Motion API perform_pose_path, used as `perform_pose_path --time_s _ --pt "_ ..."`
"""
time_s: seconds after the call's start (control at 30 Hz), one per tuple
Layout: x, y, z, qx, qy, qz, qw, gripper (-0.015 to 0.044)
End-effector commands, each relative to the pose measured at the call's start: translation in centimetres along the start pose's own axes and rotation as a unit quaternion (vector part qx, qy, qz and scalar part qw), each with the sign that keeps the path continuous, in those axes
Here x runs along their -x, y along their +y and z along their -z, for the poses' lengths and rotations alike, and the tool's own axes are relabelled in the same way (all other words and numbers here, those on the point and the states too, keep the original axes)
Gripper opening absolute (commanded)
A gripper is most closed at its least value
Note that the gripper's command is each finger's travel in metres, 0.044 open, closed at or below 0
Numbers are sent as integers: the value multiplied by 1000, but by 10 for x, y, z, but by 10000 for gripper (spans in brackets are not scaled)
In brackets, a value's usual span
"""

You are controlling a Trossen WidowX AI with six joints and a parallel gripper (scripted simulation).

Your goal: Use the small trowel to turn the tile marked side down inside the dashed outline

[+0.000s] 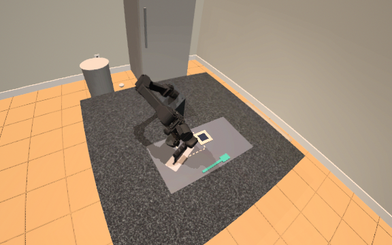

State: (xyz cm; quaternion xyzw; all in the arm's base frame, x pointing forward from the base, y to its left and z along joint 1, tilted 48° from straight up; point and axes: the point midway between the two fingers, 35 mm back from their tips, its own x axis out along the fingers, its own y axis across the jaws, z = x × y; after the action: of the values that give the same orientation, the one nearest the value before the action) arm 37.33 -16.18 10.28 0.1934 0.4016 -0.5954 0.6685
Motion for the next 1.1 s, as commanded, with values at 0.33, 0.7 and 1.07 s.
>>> perform_pose_path --time_s 0.33,0.7,1.07 --pt "-26 -18 -9 8 56 -178 982 300" --pt "-25 -35 -23 43 3 -324 945 300" --pt "-22 -42 -28 59 -29 -365 929 300"
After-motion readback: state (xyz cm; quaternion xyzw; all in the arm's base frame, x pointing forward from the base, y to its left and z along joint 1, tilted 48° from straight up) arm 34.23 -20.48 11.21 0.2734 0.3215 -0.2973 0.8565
